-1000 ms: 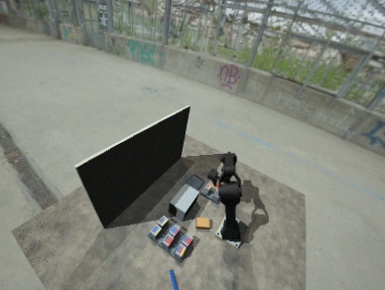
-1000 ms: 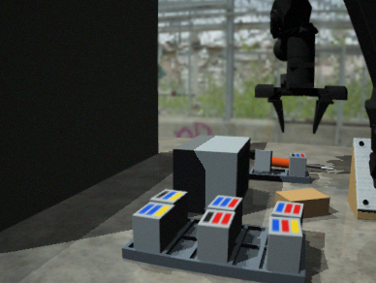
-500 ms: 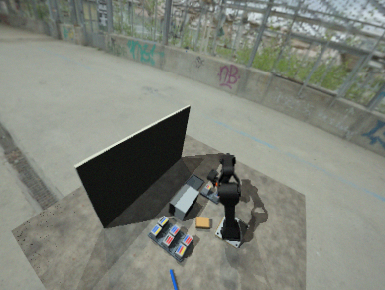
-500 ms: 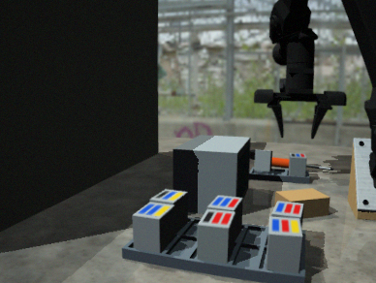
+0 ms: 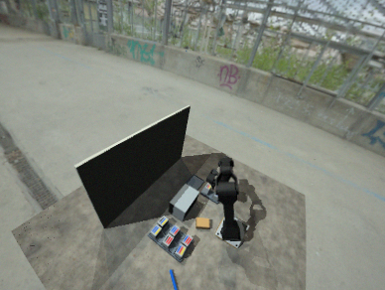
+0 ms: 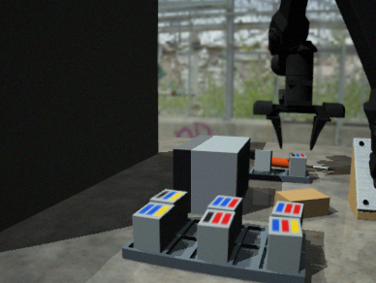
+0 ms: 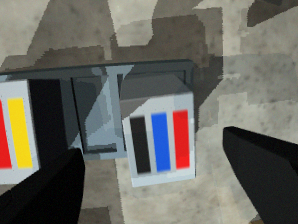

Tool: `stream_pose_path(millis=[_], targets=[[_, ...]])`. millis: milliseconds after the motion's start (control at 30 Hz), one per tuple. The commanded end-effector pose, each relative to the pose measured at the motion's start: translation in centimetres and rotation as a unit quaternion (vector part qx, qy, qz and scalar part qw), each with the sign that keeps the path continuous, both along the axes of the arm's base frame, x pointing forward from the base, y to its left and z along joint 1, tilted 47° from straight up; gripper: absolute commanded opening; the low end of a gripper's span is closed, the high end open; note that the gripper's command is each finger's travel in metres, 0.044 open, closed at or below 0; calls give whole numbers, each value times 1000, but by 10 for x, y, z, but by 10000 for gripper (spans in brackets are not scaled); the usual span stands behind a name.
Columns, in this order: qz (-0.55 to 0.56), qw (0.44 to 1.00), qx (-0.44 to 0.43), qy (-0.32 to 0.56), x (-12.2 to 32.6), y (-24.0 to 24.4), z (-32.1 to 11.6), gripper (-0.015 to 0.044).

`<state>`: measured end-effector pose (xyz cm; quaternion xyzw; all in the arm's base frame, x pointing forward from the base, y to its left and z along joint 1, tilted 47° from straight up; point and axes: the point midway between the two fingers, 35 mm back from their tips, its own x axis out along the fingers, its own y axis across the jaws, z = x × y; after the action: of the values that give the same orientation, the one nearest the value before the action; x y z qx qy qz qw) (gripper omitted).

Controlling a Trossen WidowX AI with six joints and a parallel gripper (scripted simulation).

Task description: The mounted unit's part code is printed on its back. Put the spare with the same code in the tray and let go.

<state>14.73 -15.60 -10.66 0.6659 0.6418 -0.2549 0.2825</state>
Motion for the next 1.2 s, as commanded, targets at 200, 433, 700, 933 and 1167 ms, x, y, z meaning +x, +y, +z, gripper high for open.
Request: stream_pose_path(millis=[200, 433, 700, 933, 1167], targets=[[-2, 1000, 5, 2, -1, 16, -12, 300], [-2, 1000, 5, 2, -1, 25, -20, 300], [-2, 1000, 6, 2, -1, 35, -28, 300], [-2, 1000, 6, 2, -1, 38, -30, 300], [-2, 1000, 6, 2, -1, 38, -30, 300]])
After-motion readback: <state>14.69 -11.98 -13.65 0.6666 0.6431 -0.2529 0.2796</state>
